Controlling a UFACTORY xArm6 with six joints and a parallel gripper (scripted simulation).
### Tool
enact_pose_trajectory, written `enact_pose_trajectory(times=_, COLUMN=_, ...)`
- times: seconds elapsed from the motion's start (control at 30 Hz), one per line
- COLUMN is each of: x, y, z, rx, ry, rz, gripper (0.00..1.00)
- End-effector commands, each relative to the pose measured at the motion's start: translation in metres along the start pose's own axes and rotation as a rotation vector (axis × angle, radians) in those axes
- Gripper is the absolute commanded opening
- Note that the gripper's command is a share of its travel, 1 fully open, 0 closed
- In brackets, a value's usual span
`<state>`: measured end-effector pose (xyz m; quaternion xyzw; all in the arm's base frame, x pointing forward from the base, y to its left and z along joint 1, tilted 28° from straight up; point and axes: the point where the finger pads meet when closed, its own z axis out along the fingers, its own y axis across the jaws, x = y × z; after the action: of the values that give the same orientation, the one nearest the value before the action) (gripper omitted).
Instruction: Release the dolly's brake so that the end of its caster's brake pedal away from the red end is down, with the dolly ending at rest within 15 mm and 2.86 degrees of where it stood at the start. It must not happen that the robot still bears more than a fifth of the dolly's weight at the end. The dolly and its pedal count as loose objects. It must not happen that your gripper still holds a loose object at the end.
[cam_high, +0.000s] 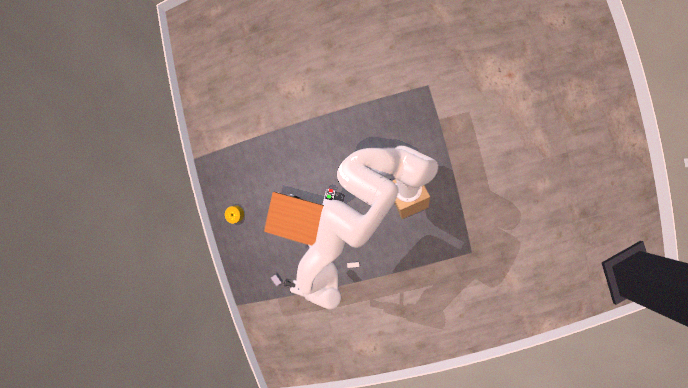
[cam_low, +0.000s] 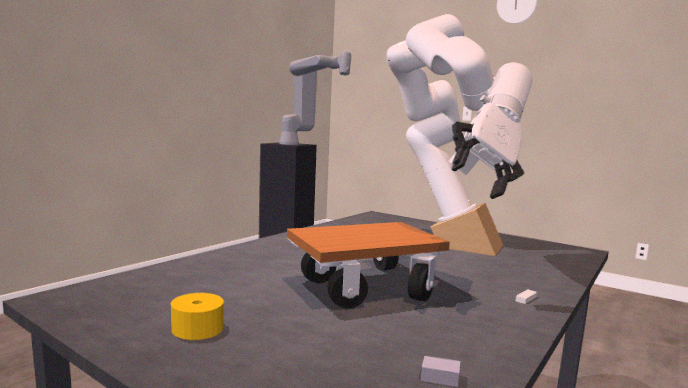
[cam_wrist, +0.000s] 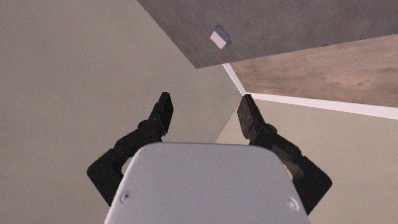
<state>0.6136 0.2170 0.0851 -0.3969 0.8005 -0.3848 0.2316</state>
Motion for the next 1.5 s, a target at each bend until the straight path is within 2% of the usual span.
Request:
enact_pose_trajectory(times=0.0, x=-0.002, y=-0.002, z=-0.001, rx=0.002, ry=-0.004, rz=0.003, gripper=1.00)
enact_pose_trajectory(times=0.53, x=-0.002, y=-0.002, z=-0.001, rx=0.002, ry=-0.004, rz=0.003, gripper=1.00)
enact_pose_trajectory(times=0.57, x=-0.001, y=-0.002, z=-0.001, rx=0.001, ry=-0.003, rz=0.004, gripper=0.00)
enact_pose_trajectory(times=0.67, x=0.017, y=-0.015, z=-0.002, rx=-0.010, ry=0.037, rz=0.072, gripper=0.00)
enact_pose_trajectory(times=0.77, x=0.072, y=-0.045, z=-0.007, rx=-0.040, ry=0.162, rz=0.280, gripper=0.00)
enact_pose_trajectory(times=0.8, x=0.079, y=-0.050, z=-0.008, rx=-0.041, ry=0.166, rz=0.287, gripper=0.00)
enact_pose_trajectory(times=0.87, x=0.104, y=-0.060, z=-0.012, rx=-0.054, ry=0.227, rz=0.388, gripper=0.00)
enact_pose_trajectory(times=0.9, x=0.109, y=-0.063, z=-0.013, rx=-0.054, ry=0.227, rz=0.388, gripper=0.00)
enact_pose_trajectory(times=0.93, x=0.130, y=-0.067, z=-0.017, rx=-0.067, ry=0.294, rz=0.499, gripper=0.00)
enact_pose_trajectory(times=0.97, x=0.141, y=-0.073, z=-0.019, rx=-0.067, ry=0.294, rz=0.500, gripper=0.00)
enact_pose_trajectory(times=1.0, x=0.143, y=-0.074, z=-0.019, rx=-0.067, ry=0.294, rz=0.500, gripper=0.00)
enact_pose_trajectory(times=1.03, x=0.165, y=-0.076, z=-0.025, rx=-0.080, ry=0.366, rz=0.616, gripper=0.00)
enact_pose_trajectory(times=1.1, x=0.165, y=-0.076, z=-0.025, rx=-0.080, ry=0.366, rz=0.616, gripper=0.00)
enact_pose_trajectory(times=1.13, x=0.200, y=-0.081, z=-0.035, rx=-0.091, ry=0.439, rz=0.734, gripper=0.00)
enact_pose_trajectory(times=1.23, x=0.213, y=-0.085, z=-0.039, rx=-0.091, ry=0.439, rz=0.734, gripper=0.00)
enact_pose_trajectory(times=1.27, x=0.240, y=-0.084, z=-0.048, rx=-0.102, ry=0.511, rz=0.850, gripper=0.00)
enact_pose_trajectory(times=1.33, x=0.247, y=-0.086, z=-0.050, rx=-0.102, ry=0.511, rz=0.850, gripper=0.00)
enact_pose_trajectory(times=1.37, x=0.273, y=-0.083, z=-0.061, rx=-0.111, ry=0.580, rz=0.958, gripper=0.00)
enact_pose_trajectory(times=1.4, x=0.277, y=-0.083, z=-0.062, rx=-0.111, ry=0.580, rz=0.958, gripper=0.00)
enact_pose_trajectory(times=1.43, x=0.295, y=-0.078, z=-0.071, rx=-0.118, ry=0.641, rz=1.052, gripper=0.00)
enact_pose_trajectory(times=1.47, x=0.303, y=-0.078, z=-0.074, rx=-0.118, ry=0.642, rz=1.055, gripper=0.00)
